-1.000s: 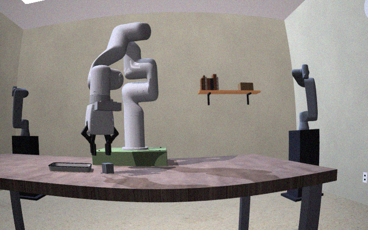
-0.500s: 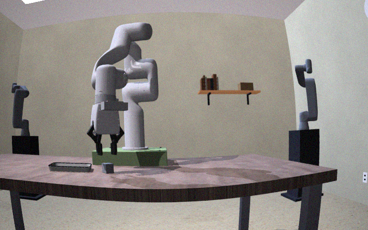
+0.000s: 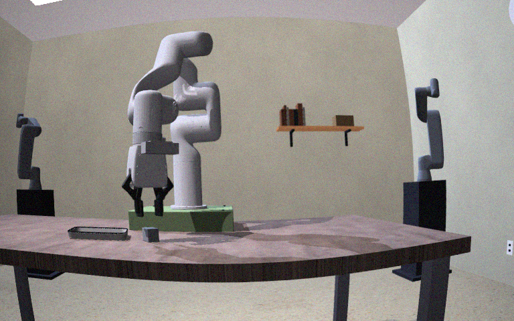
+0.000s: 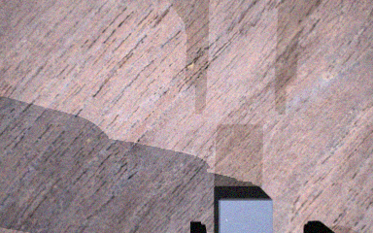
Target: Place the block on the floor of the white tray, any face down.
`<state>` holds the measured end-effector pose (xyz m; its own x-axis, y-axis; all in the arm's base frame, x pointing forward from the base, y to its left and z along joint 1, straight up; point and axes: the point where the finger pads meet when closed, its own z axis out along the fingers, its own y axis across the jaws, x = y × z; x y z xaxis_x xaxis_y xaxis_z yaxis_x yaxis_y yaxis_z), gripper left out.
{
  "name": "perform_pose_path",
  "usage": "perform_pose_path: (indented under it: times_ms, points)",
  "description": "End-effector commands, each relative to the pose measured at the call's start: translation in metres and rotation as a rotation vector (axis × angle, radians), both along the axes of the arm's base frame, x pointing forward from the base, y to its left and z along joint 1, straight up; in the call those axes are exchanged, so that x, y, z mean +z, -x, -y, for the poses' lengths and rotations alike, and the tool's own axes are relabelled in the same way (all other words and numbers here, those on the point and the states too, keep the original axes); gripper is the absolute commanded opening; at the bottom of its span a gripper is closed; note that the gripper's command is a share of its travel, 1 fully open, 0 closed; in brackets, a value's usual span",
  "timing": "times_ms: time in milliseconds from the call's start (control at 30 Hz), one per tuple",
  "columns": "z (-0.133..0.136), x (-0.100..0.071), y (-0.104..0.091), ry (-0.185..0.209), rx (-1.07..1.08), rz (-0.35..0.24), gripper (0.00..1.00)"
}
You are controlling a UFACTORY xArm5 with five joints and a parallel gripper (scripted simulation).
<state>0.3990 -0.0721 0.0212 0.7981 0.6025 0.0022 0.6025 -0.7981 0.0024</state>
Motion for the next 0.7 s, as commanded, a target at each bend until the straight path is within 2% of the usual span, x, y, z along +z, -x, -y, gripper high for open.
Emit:
perform_pose_path:
  times_ms: [0, 667]
  points:
    - [0.000, 0.001, -0.001, 0.001, 0.000, 0.004, 0.55]
    - [0.000, -0.011, -0.002, 0.001, 0.000, 0.004, 0.55]
